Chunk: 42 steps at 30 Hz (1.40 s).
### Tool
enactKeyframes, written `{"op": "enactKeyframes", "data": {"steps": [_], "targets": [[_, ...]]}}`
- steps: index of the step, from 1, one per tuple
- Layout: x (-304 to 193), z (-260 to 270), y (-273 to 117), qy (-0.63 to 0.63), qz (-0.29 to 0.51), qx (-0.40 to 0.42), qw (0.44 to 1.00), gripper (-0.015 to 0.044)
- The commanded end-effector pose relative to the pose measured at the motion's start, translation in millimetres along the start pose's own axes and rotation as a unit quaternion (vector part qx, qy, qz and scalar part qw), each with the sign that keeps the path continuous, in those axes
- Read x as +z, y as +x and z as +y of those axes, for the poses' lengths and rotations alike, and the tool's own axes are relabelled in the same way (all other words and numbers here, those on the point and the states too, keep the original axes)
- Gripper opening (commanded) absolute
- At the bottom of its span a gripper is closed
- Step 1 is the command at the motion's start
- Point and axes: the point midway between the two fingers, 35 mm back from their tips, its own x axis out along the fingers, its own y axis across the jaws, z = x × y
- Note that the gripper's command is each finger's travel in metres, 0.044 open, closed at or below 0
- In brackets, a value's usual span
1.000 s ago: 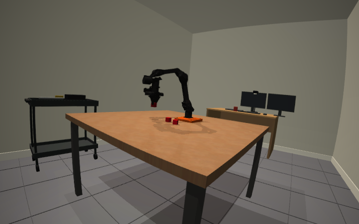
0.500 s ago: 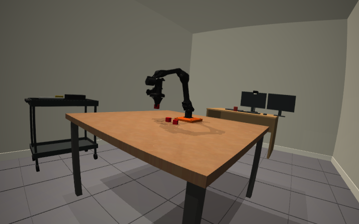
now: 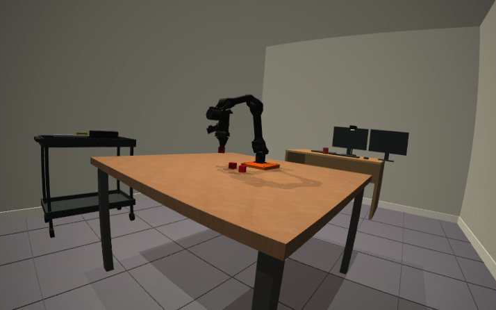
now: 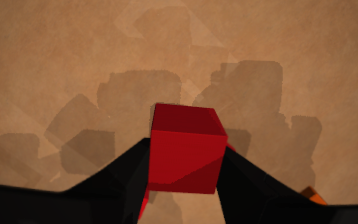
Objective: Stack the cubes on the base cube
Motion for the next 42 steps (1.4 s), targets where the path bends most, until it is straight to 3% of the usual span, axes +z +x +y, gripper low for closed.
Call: {"op": "enactKeyframes", "data": {"steps": [1, 33, 42], "targets": [[-9.7, 6.8, 1.8, -0.030, -0.003, 0.001, 1.000, 0.0105], [-99.8, 48.6, 24.9, -0.257, 0.002, 0.003, 0.966, 0.0105], [-106.0, 50.2, 26.4, -0.272, 0.002, 0.003, 0.962, 0.0105]]}}
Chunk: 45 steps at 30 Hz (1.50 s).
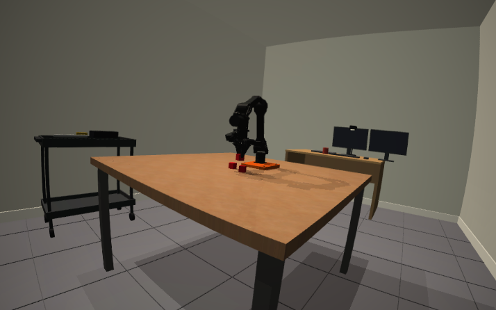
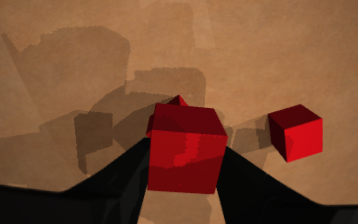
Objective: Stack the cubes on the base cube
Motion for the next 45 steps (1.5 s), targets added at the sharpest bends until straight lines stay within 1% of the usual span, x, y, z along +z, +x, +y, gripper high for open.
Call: {"op": "enactKeyframes", "data": {"steps": [1, 18, 42, 45], "targets": [[0.1, 0.5, -0.3, -0.005, -0.003, 0.000, 1.000, 0.0105], [-0.3, -0.1, 26.4, -0.005, -0.003, 0.000, 1.000, 0.0105], [-0.3, -0.2, 28.2, -0.005, -0.003, 0.000, 1.000, 0.0105], [-0.3, -0.2, 28.2, -0.005, -0.003, 0.000, 1.000, 0.0184]]}}
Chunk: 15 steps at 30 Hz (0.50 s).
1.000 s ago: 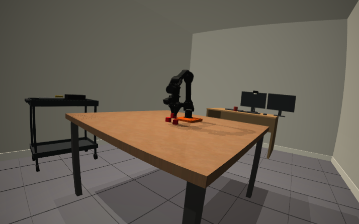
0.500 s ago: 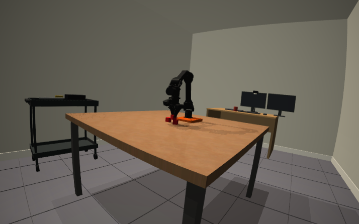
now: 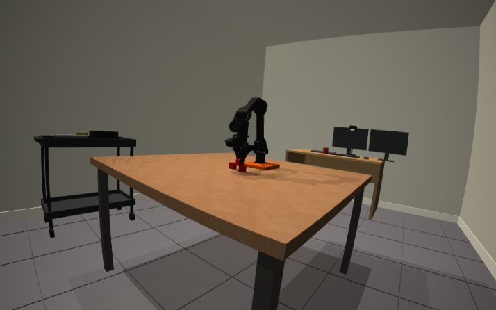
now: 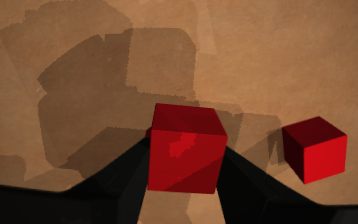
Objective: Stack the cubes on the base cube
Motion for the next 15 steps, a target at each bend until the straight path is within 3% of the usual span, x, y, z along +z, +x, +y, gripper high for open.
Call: {"op": "enactKeyframes", "data": {"steps": [1, 15], "targets": [[0.7, -0.1, 0.3, -0.002, -0.002, -0.001, 1.000, 0.0205], [0.0, 0.1, -15.2, 0.000, 0.000, 0.000, 1.000, 0.0205]]}}
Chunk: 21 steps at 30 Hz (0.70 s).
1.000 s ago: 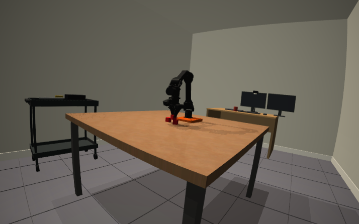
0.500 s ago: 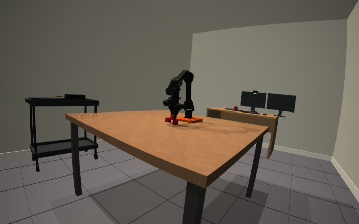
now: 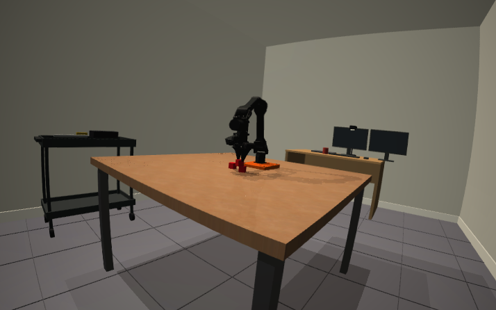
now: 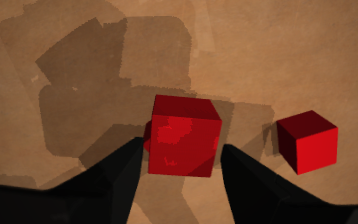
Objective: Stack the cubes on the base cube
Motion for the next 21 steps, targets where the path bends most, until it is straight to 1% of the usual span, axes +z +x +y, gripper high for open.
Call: {"op": "enactKeyframes", "data": {"steps": [1, 11, 16, 17, 18, 21], "targets": [[0.9, 0.7, -8.0, 0.000, -0.003, 0.002, 1.000, 0.0205], [0.8, 0.6, -21.5, 0.000, -0.003, 0.002, 1.000, 0.0205], [0.8, 0.7, -21.9, 0.000, -0.003, 0.002, 1.000, 0.0205], [0.4, -0.9, -19.8, 0.006, -0.002, 0.001, 1.000, 0.0231], [0.7, -4.3, -21.4, 0.024, -0.002, 0.001, 1.000, 0.0258], [1.4, -23.7, -30.5, 0.128, -0.002, 0.001, 0.992, 0.0265]]}}
